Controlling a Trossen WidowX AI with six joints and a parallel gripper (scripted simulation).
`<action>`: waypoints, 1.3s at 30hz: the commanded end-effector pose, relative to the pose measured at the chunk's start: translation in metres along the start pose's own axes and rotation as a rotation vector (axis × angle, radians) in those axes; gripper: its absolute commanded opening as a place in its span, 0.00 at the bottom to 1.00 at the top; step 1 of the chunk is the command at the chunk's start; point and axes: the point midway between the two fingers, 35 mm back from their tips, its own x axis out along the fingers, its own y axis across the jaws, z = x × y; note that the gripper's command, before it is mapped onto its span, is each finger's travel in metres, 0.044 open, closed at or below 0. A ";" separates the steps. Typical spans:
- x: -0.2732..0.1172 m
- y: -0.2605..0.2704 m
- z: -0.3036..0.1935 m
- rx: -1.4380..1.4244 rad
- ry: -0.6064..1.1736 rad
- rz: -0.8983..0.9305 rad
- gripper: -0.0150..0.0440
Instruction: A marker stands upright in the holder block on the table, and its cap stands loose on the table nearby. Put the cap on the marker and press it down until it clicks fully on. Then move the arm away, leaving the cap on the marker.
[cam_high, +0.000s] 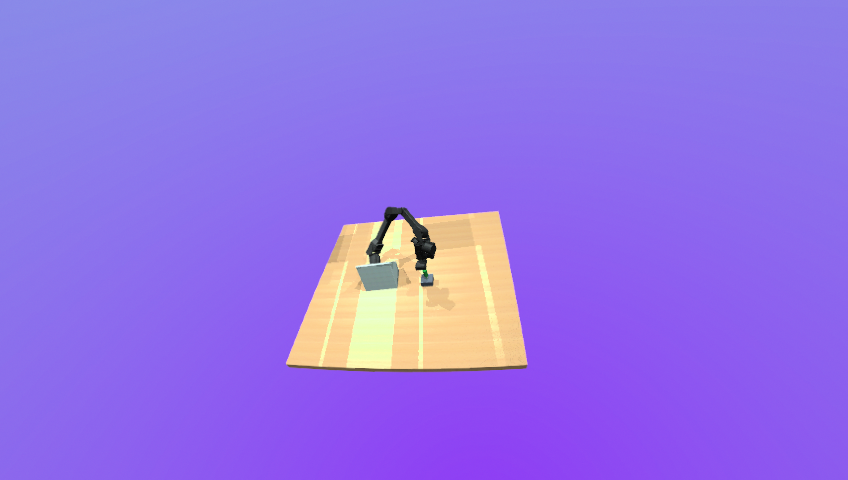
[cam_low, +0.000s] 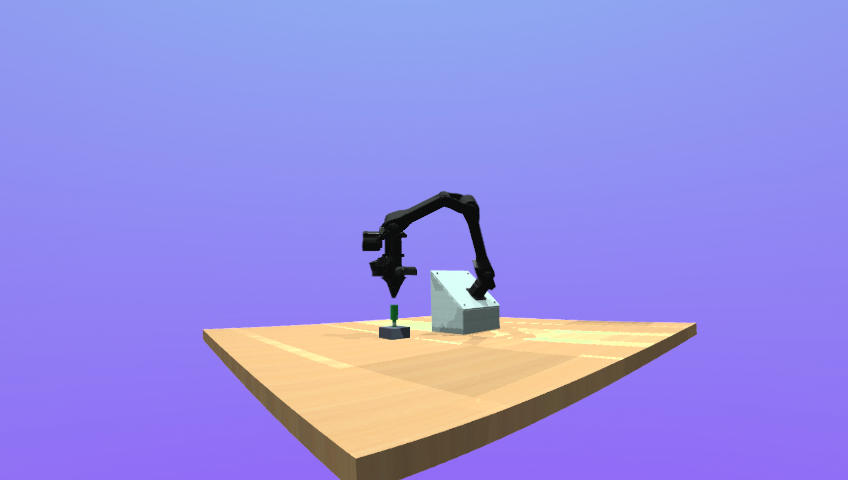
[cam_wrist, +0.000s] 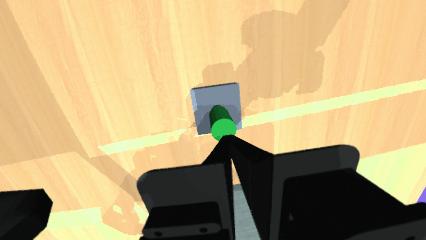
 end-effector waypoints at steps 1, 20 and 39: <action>0.006 0.001 0.000 0.005 0.000 0.006 0.25; 0.032 0.002 0.001 0.005 0.000 0.007 0.25; -0.064 -0.001 0.001 0.004 -0.005 -0.002 0.25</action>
